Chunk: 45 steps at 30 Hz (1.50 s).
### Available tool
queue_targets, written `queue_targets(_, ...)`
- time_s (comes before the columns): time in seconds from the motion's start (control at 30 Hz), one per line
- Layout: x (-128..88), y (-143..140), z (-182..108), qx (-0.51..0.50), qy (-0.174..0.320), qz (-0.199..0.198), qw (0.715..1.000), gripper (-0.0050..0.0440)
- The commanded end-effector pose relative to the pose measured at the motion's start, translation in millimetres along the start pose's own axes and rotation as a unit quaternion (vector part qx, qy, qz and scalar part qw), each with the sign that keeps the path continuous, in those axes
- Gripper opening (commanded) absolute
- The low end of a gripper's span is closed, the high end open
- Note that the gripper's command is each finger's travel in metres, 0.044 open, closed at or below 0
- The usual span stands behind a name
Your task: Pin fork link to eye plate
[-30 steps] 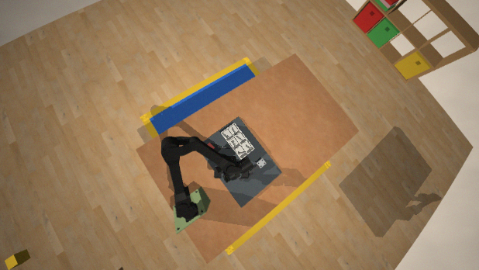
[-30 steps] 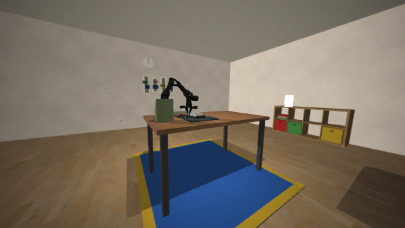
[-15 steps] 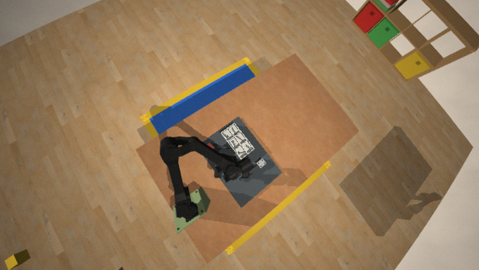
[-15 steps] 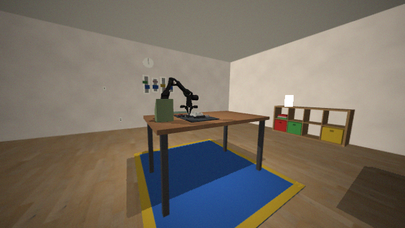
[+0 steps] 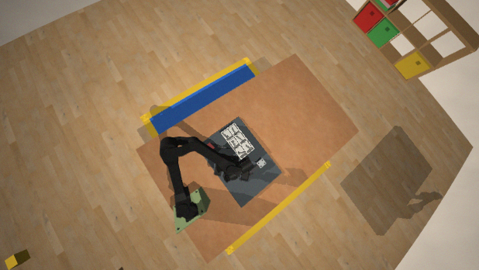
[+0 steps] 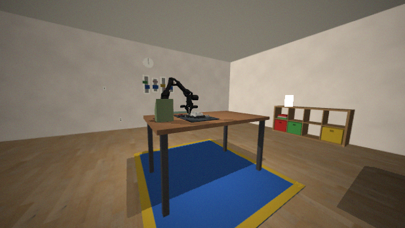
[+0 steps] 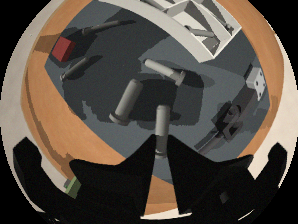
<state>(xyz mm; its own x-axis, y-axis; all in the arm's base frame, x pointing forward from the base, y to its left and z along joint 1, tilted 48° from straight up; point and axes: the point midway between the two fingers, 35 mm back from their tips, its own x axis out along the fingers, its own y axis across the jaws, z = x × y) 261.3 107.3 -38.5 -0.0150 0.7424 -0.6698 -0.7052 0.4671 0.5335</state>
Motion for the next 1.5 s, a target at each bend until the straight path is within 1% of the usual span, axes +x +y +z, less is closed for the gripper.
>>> queue_targets(0.0, -0.7, 0.5, 0.0, 0.027, 0.0, 0.0, 1.0, 0.002)
queue_targets(0.4, -1.5, 0.5, 0.0, 0.086, 0.0, 0.0, 0.996, 0.002)
queue_targets(0.57, -2.1, 0.5, 0.0, 0.128, 0.0, 0.0, 0.992, 0.002)
queue_targets(0.97, -3.0, 0.5, 0.0, 0.186, 0.0, 0.0, 0.983, 0.002)
queue_targets(1.47, -3.3, 0.6, -0.9, 0.287, 0.0, 0.0, 0.958, 0.002)
